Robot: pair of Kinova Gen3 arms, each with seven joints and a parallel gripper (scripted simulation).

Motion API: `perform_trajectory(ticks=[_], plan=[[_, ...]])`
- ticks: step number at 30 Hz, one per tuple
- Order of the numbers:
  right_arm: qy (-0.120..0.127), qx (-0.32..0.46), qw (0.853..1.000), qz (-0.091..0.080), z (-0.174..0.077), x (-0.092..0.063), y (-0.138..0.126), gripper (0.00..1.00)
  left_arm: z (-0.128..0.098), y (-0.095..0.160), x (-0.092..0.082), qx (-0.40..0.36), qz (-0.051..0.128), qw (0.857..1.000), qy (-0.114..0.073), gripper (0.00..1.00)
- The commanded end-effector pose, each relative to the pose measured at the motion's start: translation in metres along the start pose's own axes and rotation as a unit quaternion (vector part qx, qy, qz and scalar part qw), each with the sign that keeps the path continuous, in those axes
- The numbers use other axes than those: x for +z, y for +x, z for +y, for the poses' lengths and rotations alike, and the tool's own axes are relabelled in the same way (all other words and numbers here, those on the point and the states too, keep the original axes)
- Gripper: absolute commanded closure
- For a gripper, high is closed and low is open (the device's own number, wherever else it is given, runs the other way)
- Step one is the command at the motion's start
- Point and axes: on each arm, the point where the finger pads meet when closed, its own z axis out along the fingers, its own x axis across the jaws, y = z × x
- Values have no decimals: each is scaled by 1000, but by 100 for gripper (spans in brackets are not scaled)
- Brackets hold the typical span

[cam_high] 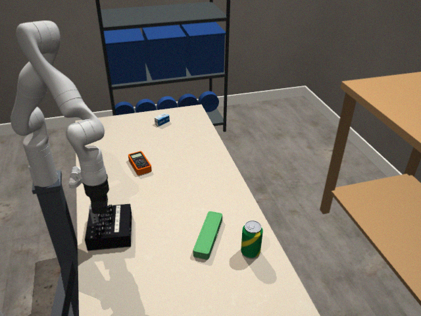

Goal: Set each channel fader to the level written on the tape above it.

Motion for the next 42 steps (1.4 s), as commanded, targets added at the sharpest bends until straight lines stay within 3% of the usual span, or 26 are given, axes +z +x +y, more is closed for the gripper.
perform_trajectory(ticks=[1, 42], plan=[[-1, 0, 1000, 0, 0, -1, 0, 0, 0, 0, 1, 0, -1, 1000, -1, 100], [-1, 0, 1000, 0, 0, -1, 0, 0, 0, -1, 8, 0, -1, 1000, -1, 100]])
